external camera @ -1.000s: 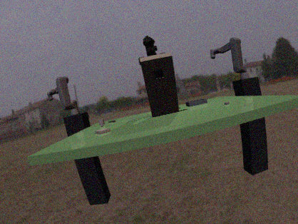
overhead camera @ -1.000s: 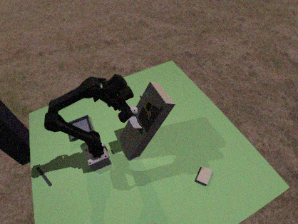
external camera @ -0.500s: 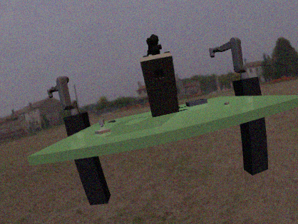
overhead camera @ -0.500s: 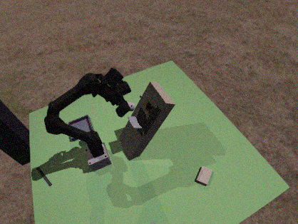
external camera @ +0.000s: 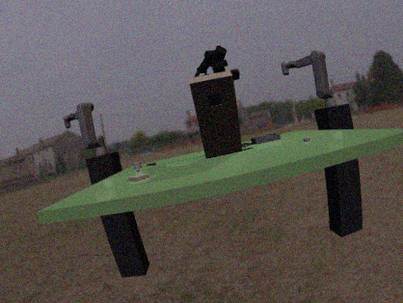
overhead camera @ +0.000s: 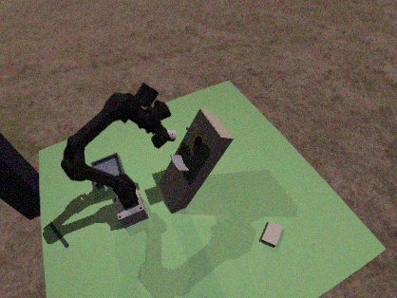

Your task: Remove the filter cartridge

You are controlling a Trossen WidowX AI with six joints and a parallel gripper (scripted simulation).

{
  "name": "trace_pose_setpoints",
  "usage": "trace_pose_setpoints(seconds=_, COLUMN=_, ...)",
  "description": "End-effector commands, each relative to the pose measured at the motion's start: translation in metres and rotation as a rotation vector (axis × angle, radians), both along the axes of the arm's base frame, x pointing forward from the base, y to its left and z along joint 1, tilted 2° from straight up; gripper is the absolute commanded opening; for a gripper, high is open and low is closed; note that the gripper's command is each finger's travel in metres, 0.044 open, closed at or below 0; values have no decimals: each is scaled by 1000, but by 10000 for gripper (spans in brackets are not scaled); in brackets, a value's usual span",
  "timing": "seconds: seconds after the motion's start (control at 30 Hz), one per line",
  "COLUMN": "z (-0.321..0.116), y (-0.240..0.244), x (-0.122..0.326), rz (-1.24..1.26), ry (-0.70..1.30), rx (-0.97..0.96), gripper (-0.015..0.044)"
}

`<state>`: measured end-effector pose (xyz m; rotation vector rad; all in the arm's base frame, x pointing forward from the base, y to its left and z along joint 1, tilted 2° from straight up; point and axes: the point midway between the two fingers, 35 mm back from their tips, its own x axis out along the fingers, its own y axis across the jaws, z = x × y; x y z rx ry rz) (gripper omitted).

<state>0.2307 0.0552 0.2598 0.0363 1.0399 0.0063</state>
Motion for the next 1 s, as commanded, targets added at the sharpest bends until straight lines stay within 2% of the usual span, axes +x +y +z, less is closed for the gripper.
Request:
trace_pose_setpoints(seconds=0.0, z=-1, y=12, x=1, rz=-6, ry=-8, rx=2, gripper=0)
trace_pose_setpoints(seconds=0.07, z=-1, y=6, x=-1, rz=18, ry=-2, rx=0, gripper=0)
trace_pose_setpoints(seconds=0.5, z=-13, y=67, x=-18, rz=369, ry=-8, rx=-2, gripper=0)
trace_pose_setpoints(seconds=0.97, z=-27, y=127, x=-56, rz=752, ry=-24, rx=-1, gripper=0)
